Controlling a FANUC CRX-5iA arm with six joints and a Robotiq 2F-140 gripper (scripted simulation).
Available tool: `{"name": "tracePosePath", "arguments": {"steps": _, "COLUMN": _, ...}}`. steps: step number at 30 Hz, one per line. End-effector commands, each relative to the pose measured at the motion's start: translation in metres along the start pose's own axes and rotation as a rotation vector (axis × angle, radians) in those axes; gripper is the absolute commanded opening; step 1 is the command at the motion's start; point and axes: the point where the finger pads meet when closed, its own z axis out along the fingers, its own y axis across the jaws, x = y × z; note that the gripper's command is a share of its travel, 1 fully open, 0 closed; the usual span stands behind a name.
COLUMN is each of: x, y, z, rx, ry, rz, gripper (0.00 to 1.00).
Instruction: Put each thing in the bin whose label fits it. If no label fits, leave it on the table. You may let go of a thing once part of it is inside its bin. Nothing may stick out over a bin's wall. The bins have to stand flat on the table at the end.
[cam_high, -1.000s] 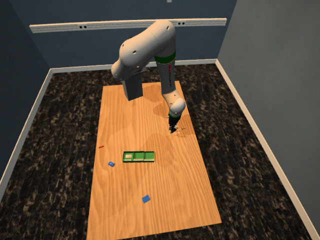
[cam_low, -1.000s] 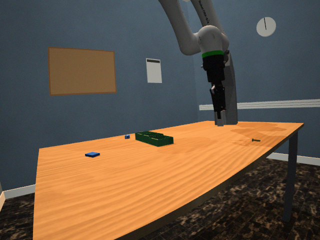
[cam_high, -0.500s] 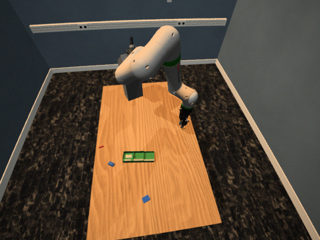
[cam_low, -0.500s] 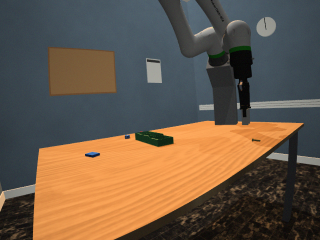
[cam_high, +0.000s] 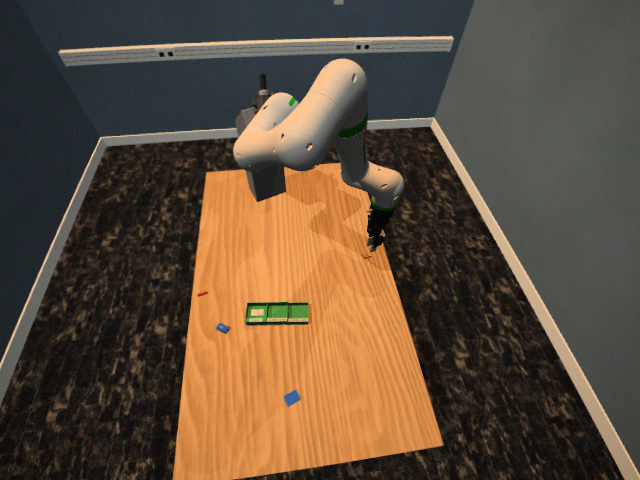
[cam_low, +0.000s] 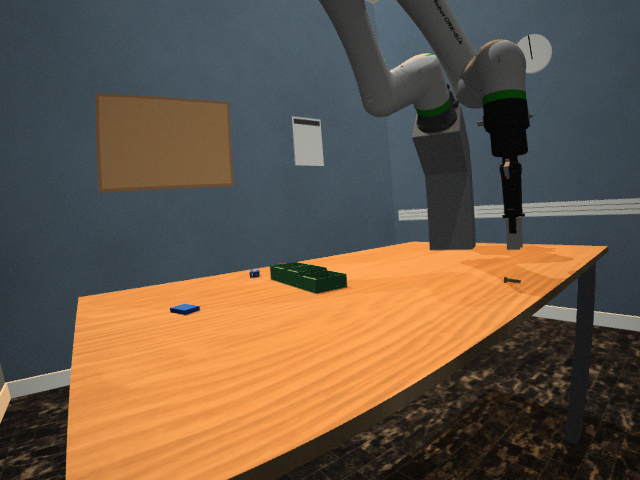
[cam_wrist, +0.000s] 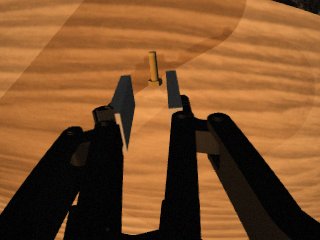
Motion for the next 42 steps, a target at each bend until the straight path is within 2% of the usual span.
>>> {"name": "tracePosePath", "arguments": {"steps": 1, "x": -0.002, "y": 0.000, "z": 0.000, "rx": -0.001, "ry": 0.001, "rz": 0.000, "gripper": 0.26}}
{"name": "tracePosePath", "arguments": {"steps": 39, "x": -0.006, "y": 0.001, "z": 0.000, "rx": -0.001, "ry": 0.001, "rz": 0.000, "gripper": 0.26}}
{"name": "tracePosePath", "arguments": {"steps": 42, "x": -0.006, "y": 0.001, "z": 0.012, "rx": -0.001, "ry": 0.001, "rz": 0.000, "gripper": 0.26}}
